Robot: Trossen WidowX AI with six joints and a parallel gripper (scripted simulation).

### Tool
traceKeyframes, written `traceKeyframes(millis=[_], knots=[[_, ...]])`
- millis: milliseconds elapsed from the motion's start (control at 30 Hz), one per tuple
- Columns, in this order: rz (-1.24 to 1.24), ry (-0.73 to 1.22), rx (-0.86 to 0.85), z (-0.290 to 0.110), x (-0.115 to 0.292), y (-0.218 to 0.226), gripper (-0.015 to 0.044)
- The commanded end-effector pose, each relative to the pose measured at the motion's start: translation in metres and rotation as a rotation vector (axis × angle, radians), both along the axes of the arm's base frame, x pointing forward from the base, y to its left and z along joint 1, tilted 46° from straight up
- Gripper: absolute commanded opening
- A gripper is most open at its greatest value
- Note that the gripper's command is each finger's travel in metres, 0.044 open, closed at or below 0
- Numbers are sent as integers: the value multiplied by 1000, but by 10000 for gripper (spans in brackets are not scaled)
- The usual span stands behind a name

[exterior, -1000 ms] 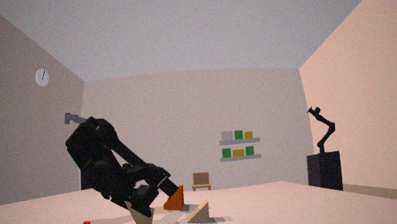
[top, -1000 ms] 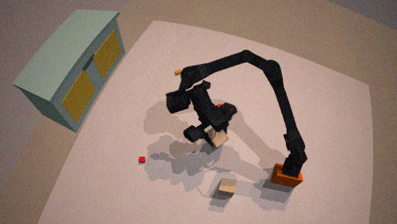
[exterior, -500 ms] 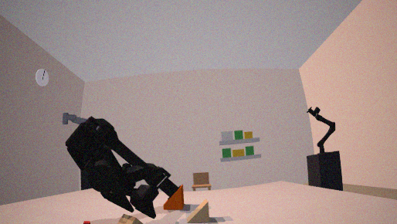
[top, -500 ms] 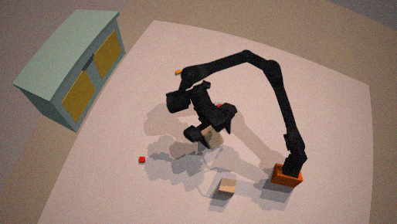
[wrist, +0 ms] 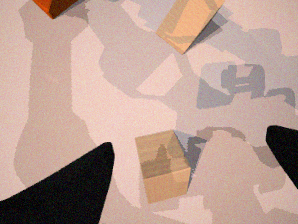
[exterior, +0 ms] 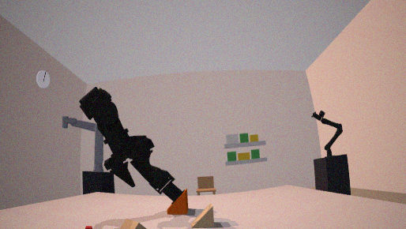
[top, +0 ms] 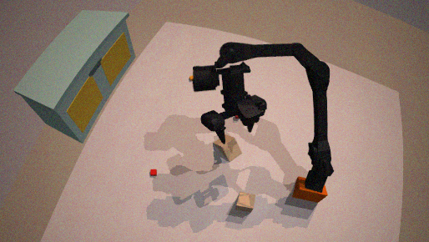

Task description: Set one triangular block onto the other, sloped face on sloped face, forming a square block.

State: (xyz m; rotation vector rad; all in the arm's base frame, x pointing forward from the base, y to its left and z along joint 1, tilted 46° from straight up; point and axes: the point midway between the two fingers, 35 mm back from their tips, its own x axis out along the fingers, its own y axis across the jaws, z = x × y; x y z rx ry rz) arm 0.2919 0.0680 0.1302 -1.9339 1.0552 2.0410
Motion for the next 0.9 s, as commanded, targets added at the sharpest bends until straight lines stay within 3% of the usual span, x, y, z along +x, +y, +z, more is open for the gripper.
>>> traceKeyframes(millis=[0, 300, 567, 867], knots=[[66, -40, -99, -16, -4, -3, 440], [341, -331, -462, -63, -13, -11, 440], [567, -686, -744, -75, -40, -17, 440], [603, -759, -790, -74, -48, -19, 440]])
